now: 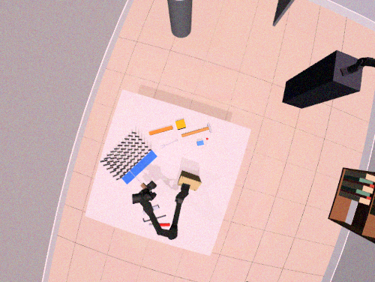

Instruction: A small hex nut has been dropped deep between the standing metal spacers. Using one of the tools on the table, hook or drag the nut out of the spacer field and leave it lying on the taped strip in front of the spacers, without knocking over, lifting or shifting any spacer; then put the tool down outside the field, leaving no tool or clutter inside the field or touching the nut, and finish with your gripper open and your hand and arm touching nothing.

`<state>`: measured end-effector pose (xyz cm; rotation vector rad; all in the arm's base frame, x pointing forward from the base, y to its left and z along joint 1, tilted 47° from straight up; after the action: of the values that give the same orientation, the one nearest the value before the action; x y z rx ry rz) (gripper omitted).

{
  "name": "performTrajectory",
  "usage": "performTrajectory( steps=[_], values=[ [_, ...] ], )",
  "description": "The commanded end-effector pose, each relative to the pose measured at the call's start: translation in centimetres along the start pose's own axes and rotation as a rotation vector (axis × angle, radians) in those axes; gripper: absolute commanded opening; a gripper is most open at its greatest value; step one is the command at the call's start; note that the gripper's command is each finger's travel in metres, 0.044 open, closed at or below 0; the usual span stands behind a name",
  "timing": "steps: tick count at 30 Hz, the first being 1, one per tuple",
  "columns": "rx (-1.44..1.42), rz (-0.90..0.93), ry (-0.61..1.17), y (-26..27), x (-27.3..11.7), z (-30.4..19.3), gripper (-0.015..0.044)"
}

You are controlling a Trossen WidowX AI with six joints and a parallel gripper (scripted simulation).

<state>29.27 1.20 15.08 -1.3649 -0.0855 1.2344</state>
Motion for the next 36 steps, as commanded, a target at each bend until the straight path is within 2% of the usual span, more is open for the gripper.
performTrajectory(
  steps=[1,11,36],
  values=[
    [0.003,-0.008,0.008,0.6,2.0,0.7,0.0000],
    [0.013,-0.037,0.000,2.1,5.4,2.8,0.0000],
    [0.012,-0.038,0.000,1.9,5.7,1.7,0.0000]
  ],
)
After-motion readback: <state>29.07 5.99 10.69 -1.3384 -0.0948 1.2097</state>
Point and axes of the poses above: the point midway between the two fingers, 35 mm back from their tips, its own x axis out along the fingers, its own y axis across the jaws, z = x × y, the point moved 7 cm from there along -x, back along the fingers, and after that the axes turned 9 degrees about x, right-handed, at the moved point
